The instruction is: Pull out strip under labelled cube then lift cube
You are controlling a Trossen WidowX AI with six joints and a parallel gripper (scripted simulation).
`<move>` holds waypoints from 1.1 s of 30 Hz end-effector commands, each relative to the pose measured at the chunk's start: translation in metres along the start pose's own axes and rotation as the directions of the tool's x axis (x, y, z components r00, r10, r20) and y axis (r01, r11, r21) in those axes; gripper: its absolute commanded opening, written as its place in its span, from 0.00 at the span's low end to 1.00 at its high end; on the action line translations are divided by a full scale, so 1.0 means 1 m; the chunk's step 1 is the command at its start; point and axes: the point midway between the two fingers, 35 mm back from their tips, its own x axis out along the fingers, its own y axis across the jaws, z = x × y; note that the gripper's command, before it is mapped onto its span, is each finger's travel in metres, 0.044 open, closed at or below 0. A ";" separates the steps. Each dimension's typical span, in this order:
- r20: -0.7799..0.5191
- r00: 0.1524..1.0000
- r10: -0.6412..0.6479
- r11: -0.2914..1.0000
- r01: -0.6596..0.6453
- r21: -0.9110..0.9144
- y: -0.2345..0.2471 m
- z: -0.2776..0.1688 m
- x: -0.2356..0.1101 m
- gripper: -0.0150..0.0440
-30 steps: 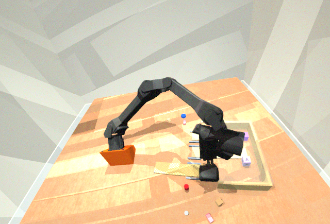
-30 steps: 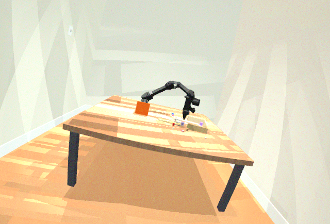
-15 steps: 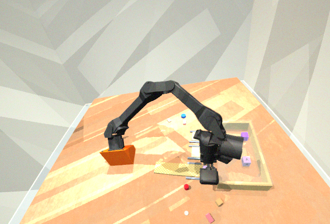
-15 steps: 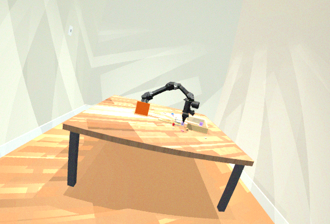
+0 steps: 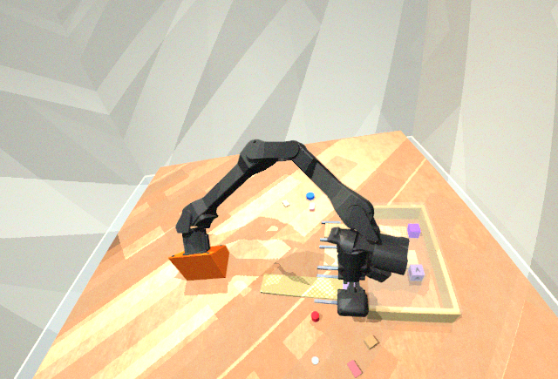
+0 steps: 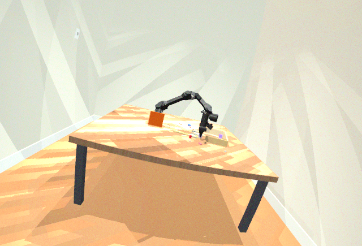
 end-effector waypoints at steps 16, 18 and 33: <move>-0.004 1.000 0.001 1.000 -0.001 0.002 0.000 -0.001 0.002 0.39; -0.004 1.000 0.001 1.000 -0.001 0.002 0.000 -0.002 0.001 0.30; -0.009 1.000 0.003 1.000 -0.003 0.011 0.003 -0.055 -0.037 0.25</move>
